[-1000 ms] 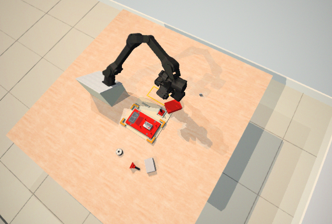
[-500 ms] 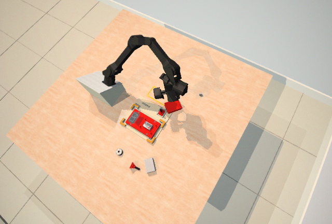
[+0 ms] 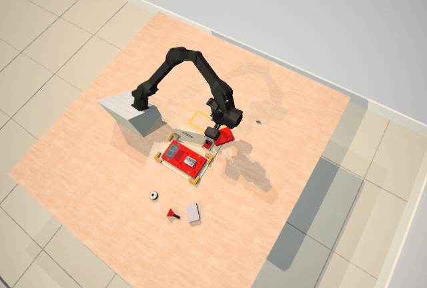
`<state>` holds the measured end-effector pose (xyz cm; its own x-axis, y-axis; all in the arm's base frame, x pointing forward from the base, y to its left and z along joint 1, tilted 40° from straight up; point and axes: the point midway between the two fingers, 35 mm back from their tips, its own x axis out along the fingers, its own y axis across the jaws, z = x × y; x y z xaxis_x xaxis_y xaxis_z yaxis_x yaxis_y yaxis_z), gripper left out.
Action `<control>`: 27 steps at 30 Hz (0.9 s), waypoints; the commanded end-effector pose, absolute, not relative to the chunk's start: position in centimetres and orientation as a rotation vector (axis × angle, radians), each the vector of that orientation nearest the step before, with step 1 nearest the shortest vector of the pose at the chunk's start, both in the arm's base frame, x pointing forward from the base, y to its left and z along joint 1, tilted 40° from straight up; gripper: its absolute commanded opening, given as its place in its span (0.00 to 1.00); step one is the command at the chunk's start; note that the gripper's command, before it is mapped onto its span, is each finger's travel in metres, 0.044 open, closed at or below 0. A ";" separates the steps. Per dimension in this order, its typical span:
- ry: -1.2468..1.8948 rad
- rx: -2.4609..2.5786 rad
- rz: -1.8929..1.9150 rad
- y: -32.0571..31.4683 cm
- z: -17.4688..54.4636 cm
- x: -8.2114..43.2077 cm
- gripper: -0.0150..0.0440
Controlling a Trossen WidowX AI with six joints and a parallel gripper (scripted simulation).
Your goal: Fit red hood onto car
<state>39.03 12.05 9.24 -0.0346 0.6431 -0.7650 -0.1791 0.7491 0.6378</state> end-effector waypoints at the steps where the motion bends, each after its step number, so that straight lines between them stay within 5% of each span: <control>1: 1.062 -0.233 1.222 12.5 7.5 39.9 1.00; 27: 1.045 -0.254 1.237 12.8 7.0 39.9 1.00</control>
